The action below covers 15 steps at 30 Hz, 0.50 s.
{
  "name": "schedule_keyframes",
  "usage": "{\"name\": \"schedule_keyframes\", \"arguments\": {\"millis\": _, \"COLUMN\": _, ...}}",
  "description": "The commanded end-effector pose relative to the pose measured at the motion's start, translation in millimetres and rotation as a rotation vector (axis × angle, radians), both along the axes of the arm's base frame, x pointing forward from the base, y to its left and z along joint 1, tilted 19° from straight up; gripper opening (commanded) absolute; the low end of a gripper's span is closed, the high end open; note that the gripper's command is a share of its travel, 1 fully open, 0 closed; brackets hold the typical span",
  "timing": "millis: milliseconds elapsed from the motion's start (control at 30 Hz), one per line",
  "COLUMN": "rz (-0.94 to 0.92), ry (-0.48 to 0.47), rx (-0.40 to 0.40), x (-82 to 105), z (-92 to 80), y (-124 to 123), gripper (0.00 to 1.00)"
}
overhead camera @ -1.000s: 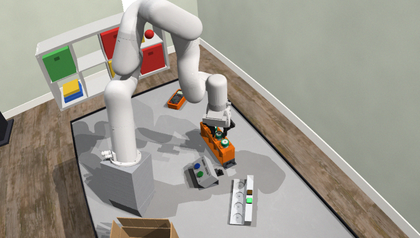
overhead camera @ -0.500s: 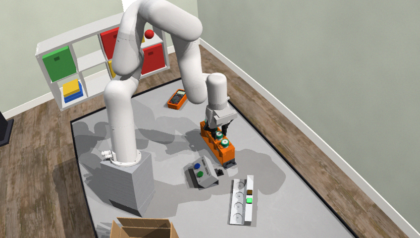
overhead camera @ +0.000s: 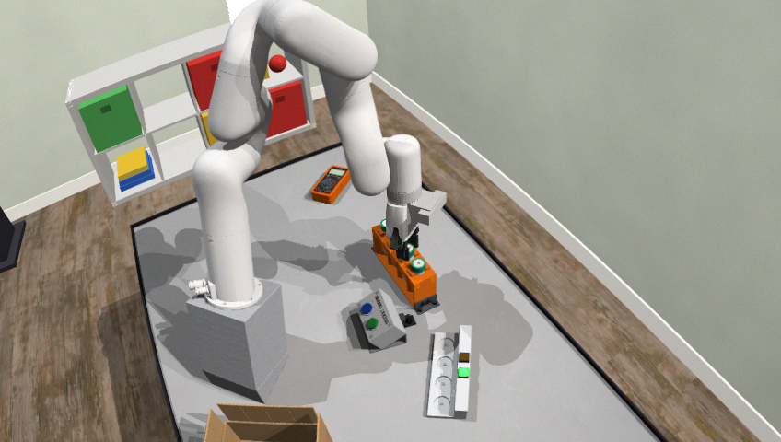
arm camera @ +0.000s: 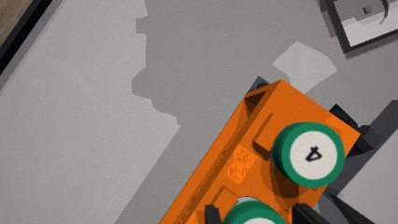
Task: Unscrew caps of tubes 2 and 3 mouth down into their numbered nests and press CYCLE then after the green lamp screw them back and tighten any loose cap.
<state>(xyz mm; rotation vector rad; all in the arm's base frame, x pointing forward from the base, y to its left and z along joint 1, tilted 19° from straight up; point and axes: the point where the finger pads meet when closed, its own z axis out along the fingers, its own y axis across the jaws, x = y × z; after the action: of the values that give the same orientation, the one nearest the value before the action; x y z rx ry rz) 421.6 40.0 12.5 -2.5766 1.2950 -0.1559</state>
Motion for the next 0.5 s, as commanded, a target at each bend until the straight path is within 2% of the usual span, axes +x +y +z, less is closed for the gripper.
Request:
{"name": "schedule_keyframes", "arguments": {"millis": 0, "rz": 0.173, "ry": -0.053, "rx": 0.016, "x": 1.3, "z": 1.0, "y": -1.0, "gripper": 0.46}}
{"name": "schedule_keyframes", "arguments": {"millis": 267, "rz": 0.173, "ry": -0.053, "rx": 0.016, "x": 1.2, "z": 0.9, "y": -1.0, "gripper": 0.46}}
{"name": "schedule_keyframes", "arguments": {"millis": 300, "rz": 0.173, "ry": -0.053, "rx": 0.016, "x": 1.2, "z": 0.9, "y": -1.0, "gripper": 0.00}}
{"name": "schedule_keyframes", "arguments": {"millis": 467, "rz": 0.173, "ry": -0.053, "rx": 0.016, "x": 1.2, "z": 0.9, "y": -1.0, "gripper": 0.00}}
